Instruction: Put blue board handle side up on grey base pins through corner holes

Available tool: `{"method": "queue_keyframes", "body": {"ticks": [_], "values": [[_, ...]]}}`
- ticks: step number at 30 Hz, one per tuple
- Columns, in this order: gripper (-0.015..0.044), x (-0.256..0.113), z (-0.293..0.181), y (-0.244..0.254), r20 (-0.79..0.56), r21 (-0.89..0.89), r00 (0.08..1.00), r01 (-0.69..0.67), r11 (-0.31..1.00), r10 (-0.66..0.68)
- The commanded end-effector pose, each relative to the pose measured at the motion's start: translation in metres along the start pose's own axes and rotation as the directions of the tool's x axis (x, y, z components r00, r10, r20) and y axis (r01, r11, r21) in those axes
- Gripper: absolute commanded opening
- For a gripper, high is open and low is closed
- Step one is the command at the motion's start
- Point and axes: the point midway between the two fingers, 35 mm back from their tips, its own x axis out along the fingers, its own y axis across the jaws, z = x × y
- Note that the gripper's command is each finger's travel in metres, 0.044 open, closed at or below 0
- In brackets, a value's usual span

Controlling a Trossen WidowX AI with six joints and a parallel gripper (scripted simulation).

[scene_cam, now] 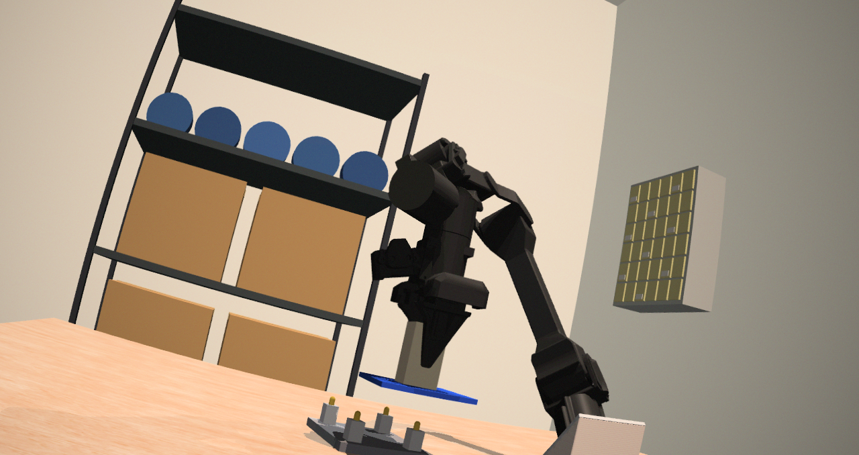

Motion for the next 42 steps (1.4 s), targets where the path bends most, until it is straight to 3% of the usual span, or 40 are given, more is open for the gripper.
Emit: {"method": "queue_keyframes", "body": {"ticks": [1, 36, 42], "values": [[0.0, -0.002, 0.005, -0.013, 0.009, -0.022, 1.0, -0.001, 1.0, 0.001], [0.0, 0.0, 0.016, -0.102, 0.006, -0.171, 1.0, 0.025, 0.985, -0.024], [0.0, 0.002, 0.016, -0.099, 0.0, -0.165, 1.0, 0.023, 0.986, -0.023]]}}
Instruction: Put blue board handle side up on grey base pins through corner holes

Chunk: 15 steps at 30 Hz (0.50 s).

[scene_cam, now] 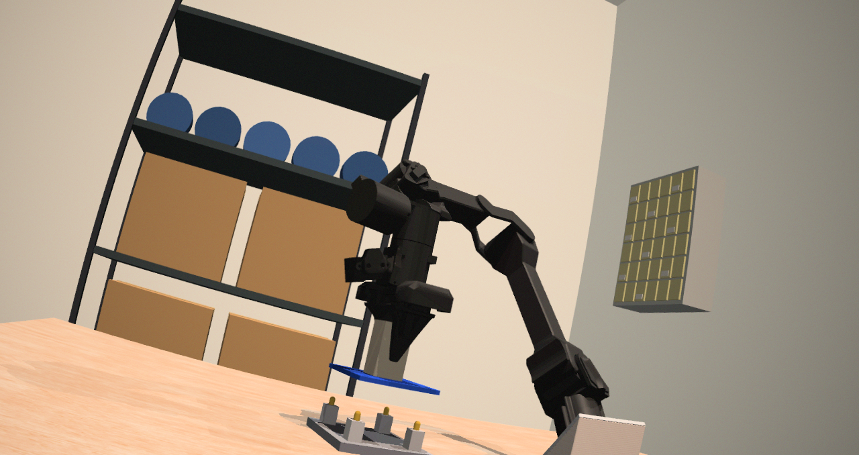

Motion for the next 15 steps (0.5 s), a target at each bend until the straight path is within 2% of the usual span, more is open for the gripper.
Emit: {"method": "queue_keyframes", "body": {"ticks": [1, 15], "values": [[0.0, 0.0, 0.0002, 0.0018, 0.0, 0.0, 1.0, 0.0, 1.0, 0.0], [0.0, 0.0067, -0.0001, -0.0032, 0.0, -0.013, 1.0, 0.001, 1.0, -0.001]]}}
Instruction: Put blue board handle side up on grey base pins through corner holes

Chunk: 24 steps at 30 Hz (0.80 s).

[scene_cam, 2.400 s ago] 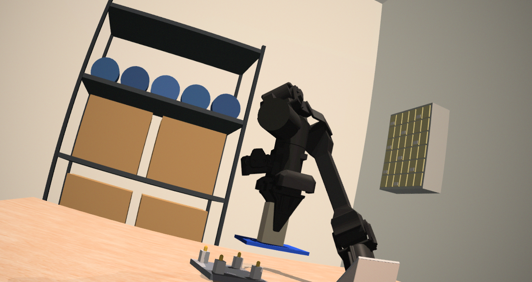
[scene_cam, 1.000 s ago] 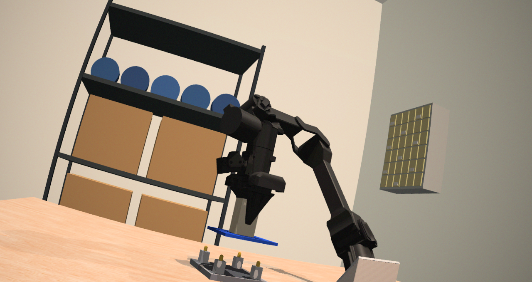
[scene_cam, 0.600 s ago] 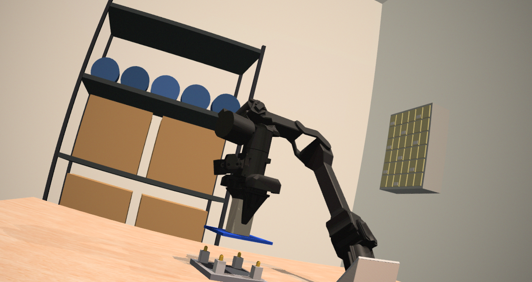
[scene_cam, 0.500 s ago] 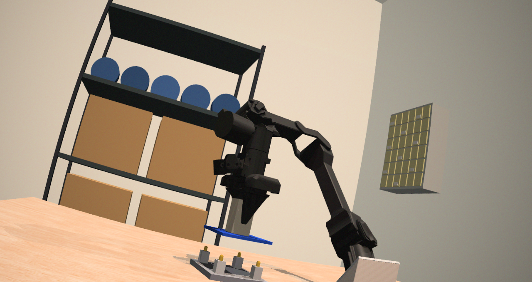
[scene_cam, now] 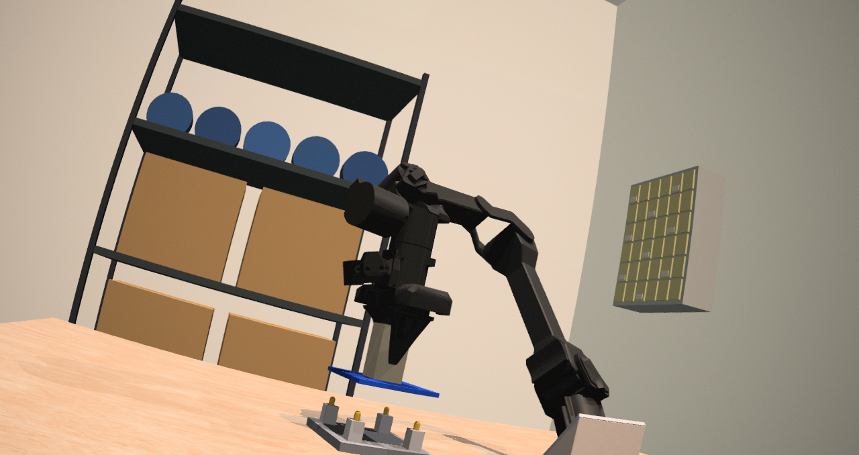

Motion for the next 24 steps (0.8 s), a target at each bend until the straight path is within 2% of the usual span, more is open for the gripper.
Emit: {"method": "queue_keyframes", "body": {"ticks": [1, 24], "values": [[0.0, 0.004, -0.001, -0.003, 0.003, -0.014, 1.0, 0.004, 1.0, -0.004], [0.0, 0.025, -0.001, -0.005, 0.003, -0.017, 1.0, 0.005, 1.0, -0.005]]}}
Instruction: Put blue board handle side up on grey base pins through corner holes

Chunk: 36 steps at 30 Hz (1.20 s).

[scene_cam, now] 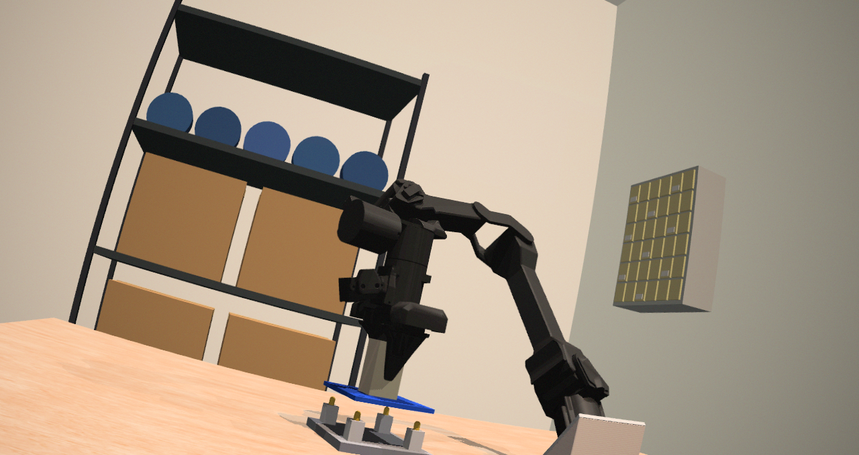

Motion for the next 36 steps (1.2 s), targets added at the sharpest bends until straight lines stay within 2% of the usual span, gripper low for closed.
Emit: {"method": "queue_keyframes", "body": {"ticks": [1, 36], "values": [[0.0, 0.004, -0.001, 0.0, 0.001, -0.008, 1.0, 0.005, 1.0, -0.005], [0.0, 0.014, 0.0, -0.001, 0.0, -0.006, 1.0, 0.001, 1.0, -0.001]]}}
